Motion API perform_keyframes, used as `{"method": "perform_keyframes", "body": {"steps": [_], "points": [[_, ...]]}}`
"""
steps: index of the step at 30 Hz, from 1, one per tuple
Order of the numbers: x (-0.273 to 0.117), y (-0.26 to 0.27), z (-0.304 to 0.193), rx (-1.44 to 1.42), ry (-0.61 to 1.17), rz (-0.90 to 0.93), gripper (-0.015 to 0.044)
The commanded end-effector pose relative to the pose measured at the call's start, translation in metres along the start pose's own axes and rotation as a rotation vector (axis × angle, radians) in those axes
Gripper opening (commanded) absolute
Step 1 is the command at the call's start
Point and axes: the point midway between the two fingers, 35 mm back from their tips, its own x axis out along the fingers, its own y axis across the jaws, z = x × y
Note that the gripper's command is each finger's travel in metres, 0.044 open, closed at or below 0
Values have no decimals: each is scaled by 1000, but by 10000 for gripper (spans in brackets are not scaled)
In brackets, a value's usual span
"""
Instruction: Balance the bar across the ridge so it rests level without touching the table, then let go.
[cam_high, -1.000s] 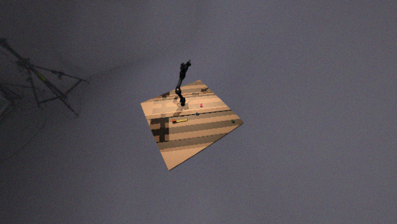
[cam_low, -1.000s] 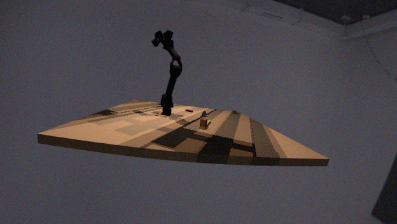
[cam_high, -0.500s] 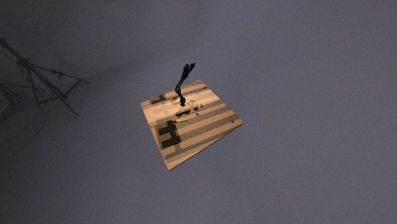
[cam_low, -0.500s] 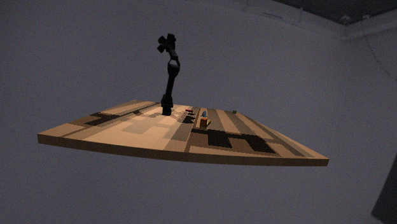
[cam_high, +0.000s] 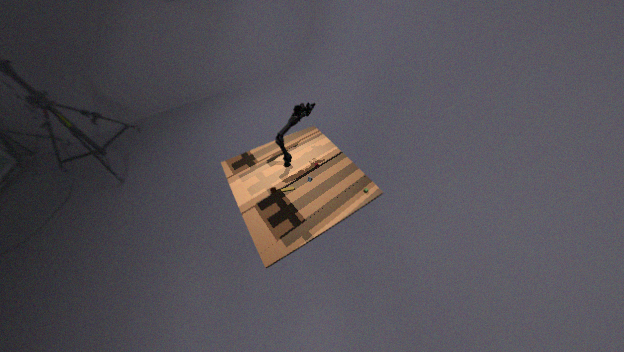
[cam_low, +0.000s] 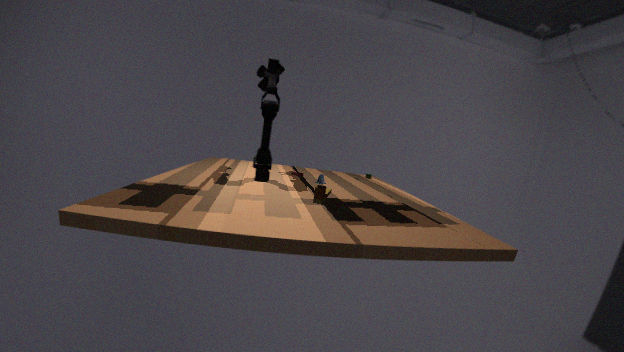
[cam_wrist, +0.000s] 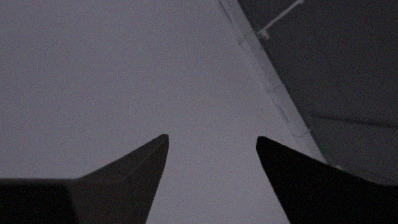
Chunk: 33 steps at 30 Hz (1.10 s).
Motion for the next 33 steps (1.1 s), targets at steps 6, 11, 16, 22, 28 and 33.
{"method": "perform_keyframes", "body": {"steps": [6, 11, 16, 22, 28, 33], "points": [[10, -1, -62, -78, 173, 18, 315], [7, -6, -90, -104, 253, 22, 315], [1, -11, -118, -124, 330, 26, 315], [-8, -17, -155, -112, 433, 20, 315], [-18, -23, -190, -128, 536, 27, 315], [-30, -32, -217, -130, 618, 19, 315]]}}
